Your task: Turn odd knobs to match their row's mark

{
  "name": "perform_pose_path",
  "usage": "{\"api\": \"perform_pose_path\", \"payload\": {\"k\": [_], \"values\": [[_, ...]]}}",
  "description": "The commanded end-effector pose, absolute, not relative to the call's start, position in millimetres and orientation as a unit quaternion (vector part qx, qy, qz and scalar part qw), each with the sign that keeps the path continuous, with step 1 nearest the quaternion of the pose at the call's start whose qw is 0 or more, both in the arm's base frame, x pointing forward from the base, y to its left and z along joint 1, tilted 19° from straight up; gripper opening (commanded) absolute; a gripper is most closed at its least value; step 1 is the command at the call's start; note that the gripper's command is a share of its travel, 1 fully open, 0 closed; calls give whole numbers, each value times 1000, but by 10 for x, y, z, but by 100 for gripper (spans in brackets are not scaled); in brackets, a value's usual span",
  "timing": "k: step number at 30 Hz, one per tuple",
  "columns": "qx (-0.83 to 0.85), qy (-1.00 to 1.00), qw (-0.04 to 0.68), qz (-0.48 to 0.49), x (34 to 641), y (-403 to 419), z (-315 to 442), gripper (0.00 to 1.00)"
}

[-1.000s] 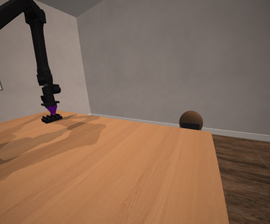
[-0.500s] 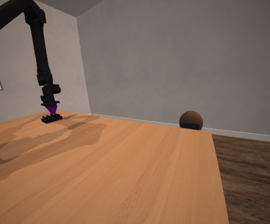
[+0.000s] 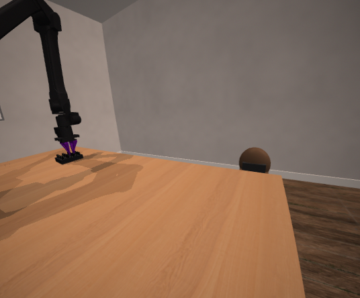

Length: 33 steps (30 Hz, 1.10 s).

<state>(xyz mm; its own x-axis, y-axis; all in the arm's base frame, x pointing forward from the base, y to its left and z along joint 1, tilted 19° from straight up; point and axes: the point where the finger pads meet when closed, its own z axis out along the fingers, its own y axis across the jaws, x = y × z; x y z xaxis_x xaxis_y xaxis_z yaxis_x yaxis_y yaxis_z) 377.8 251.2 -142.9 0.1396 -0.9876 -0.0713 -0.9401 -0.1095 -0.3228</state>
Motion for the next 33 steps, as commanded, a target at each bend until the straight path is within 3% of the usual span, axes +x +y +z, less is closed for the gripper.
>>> {"api": "perform_pose_path", "payload": {"k": [1, 33], "values": [[-746, 646, 144, -79, 3758, 2516, -1481, 19], [-740, 649, 158, -81, 3677, 2546, -968, 19]]}}
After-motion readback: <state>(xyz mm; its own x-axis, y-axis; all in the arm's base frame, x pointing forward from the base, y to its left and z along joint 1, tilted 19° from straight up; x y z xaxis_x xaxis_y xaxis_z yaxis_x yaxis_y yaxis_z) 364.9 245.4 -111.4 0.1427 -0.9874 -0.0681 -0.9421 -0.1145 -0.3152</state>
